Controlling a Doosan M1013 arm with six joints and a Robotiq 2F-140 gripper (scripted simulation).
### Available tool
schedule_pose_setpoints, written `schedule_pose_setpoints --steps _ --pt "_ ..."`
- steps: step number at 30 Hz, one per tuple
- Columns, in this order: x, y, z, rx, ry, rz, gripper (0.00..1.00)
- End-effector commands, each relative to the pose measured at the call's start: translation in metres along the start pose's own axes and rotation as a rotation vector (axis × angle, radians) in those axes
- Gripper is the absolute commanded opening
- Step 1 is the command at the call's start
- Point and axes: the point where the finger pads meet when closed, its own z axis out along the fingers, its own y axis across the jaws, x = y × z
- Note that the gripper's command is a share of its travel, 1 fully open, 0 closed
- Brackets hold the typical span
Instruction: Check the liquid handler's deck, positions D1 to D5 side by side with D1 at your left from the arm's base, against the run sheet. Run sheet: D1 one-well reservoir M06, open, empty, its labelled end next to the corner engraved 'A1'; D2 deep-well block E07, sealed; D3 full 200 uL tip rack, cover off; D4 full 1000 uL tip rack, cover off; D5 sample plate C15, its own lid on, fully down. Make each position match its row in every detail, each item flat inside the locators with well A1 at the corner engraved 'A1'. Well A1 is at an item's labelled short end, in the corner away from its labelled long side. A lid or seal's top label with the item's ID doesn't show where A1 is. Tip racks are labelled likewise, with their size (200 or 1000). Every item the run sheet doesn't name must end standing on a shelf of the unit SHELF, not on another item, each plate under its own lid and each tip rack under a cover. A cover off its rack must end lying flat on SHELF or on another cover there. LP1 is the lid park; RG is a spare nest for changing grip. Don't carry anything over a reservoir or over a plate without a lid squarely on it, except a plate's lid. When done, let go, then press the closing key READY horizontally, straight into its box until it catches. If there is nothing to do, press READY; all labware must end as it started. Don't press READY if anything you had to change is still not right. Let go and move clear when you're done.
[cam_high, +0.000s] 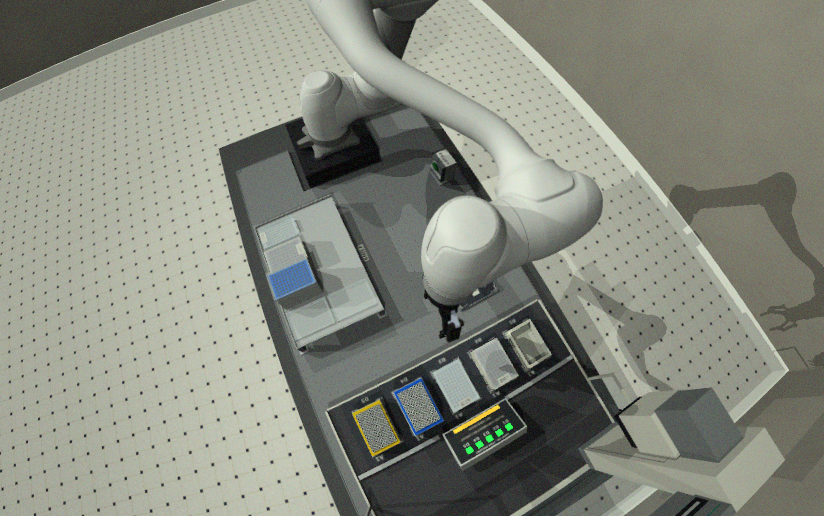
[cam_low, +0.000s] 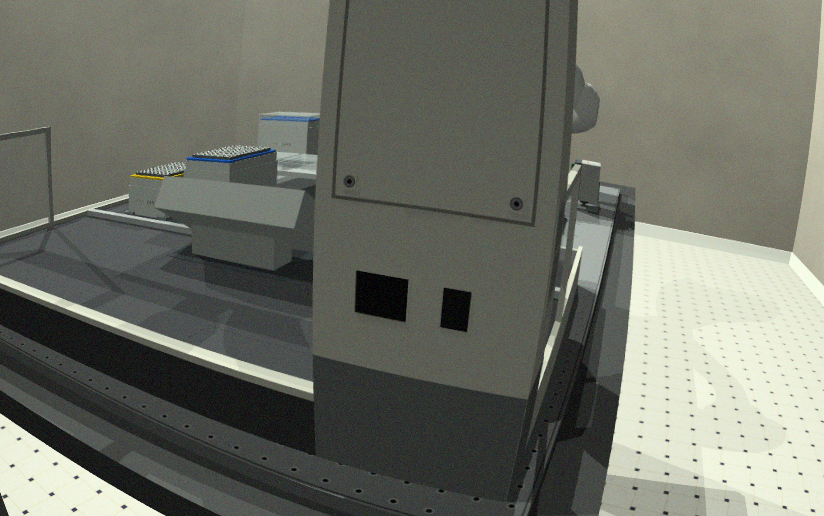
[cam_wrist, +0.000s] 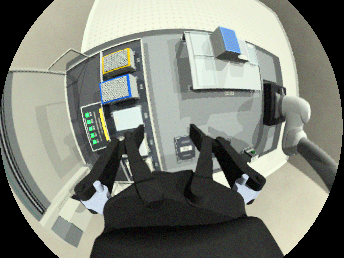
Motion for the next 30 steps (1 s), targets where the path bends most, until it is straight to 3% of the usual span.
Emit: schedule_pose_setpoints --steps 1,30 --pt "-0.0001 -0.0002 -0.0014 0.002 0.000 0.057 0.66" --pt "-0.0001 -0.0002 -0.0014 0.002 0.000 0.557 0.66"
